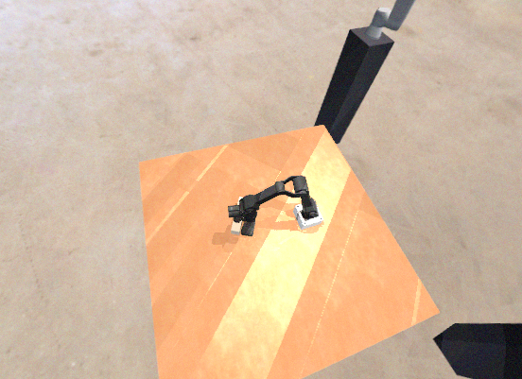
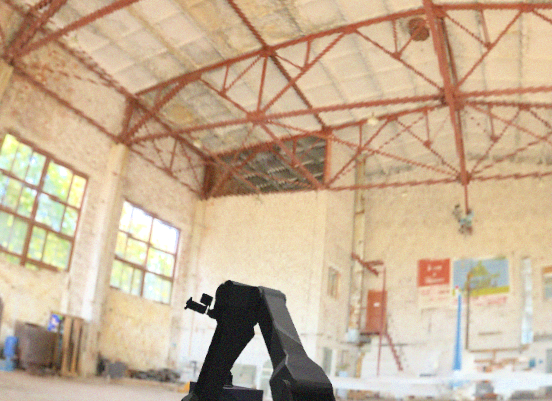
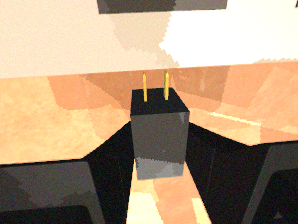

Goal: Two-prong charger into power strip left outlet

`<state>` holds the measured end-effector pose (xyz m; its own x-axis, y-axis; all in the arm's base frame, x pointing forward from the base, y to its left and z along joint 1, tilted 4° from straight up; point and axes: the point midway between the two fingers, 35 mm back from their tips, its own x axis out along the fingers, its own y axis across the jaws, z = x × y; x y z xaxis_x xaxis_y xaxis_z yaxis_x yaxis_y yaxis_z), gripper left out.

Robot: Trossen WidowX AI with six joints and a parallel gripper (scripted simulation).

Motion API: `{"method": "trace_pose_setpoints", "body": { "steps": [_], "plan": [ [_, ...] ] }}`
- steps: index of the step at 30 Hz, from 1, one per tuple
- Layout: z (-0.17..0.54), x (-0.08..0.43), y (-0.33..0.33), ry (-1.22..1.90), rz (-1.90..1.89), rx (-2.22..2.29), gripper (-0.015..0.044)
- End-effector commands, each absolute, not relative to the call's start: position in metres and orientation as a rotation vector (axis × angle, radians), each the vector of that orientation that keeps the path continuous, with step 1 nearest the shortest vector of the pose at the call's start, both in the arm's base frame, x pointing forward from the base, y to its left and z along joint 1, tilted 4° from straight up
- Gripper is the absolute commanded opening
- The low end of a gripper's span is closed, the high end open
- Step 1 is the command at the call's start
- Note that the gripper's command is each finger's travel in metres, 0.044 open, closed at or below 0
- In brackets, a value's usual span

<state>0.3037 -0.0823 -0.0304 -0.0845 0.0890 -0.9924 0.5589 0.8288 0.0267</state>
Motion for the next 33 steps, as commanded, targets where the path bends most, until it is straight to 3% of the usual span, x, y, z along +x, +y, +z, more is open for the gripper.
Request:
{"method": "trace_pose_setpoints", "body": {
  "steps": [1, 33],
  "plan": [
    [-0.0298, 0.3048, -0.0838, 1.628, -0.420, 0.511, 0.0000],
    [-0.0300, 0.3081, -0.0861, 1.628, -0.420, 0.511, 0.0000]
  ]
}}
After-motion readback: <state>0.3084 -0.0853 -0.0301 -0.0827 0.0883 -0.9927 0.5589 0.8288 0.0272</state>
